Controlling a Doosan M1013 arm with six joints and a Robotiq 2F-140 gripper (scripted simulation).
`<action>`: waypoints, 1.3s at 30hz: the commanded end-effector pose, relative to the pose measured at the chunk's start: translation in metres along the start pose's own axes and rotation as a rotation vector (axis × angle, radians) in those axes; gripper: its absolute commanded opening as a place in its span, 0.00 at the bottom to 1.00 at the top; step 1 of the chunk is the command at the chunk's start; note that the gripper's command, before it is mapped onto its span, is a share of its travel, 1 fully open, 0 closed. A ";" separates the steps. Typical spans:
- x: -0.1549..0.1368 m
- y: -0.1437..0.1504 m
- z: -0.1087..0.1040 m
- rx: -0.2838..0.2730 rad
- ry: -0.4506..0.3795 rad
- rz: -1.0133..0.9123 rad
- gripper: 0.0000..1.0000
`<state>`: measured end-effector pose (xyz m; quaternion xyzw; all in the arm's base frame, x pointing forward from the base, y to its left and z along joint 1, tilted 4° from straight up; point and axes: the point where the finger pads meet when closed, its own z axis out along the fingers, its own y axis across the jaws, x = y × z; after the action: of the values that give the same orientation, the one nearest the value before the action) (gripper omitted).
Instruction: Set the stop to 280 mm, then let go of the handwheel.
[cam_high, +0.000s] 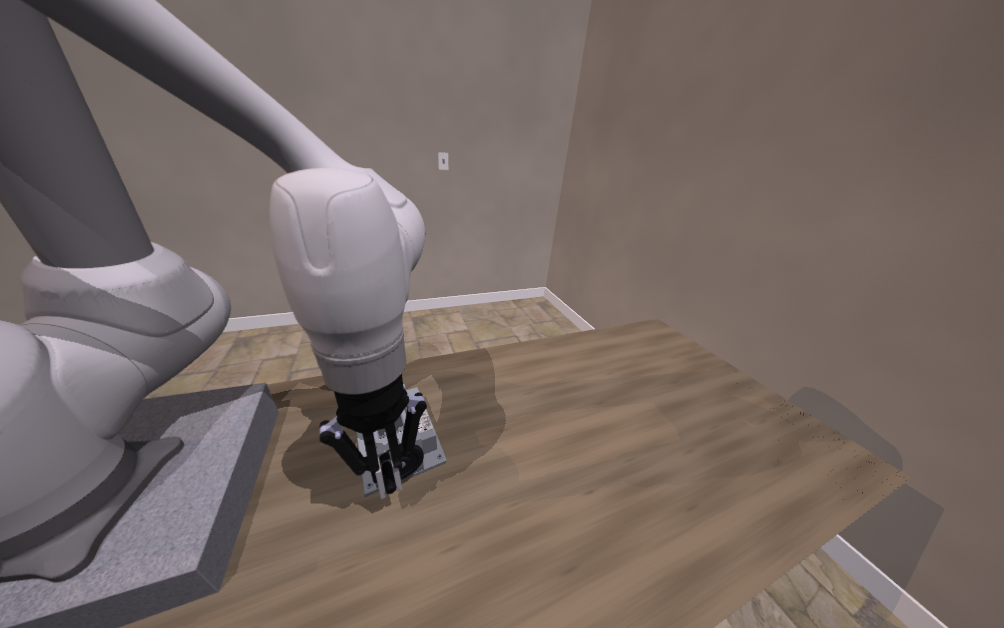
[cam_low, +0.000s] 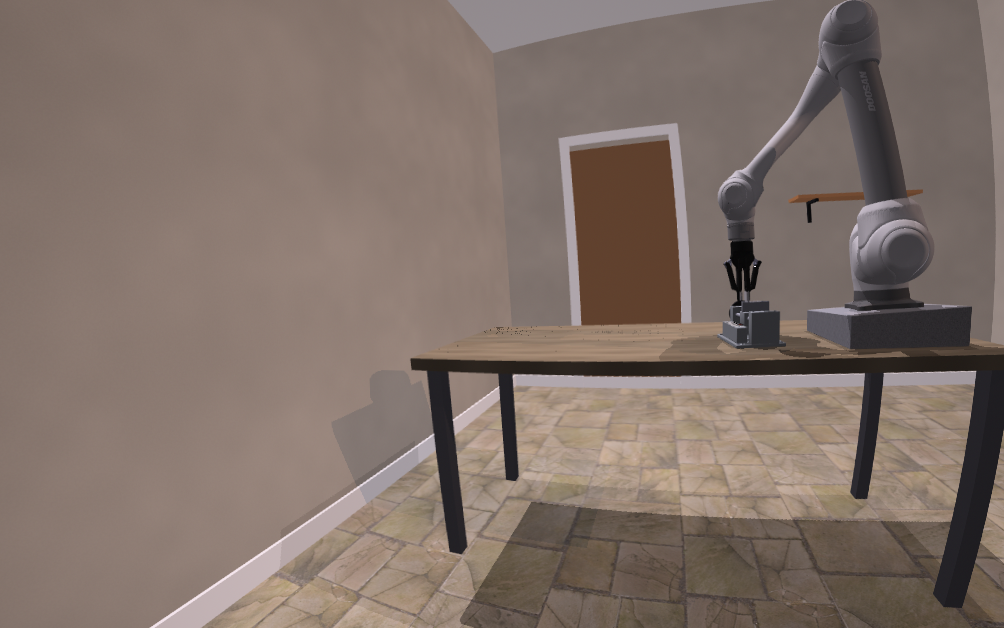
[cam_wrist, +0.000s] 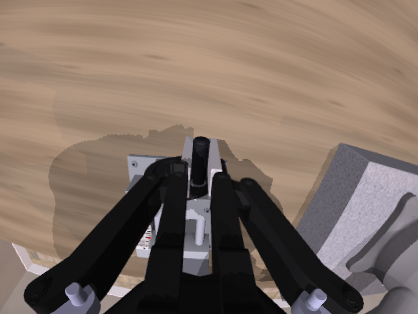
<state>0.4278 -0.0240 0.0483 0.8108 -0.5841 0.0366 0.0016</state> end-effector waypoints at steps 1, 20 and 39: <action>0.000 0.004 0.006 0.001 0.000 0.000 0.04; 0.000 0.006 0.030 0.001 0.000 0.000 0.04; 0.000 -0.011 0.046 0.001 0.000 0.000 0.04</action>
<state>0.4366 -0.0238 0.0049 0.8110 -0.5840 0.0365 0.0019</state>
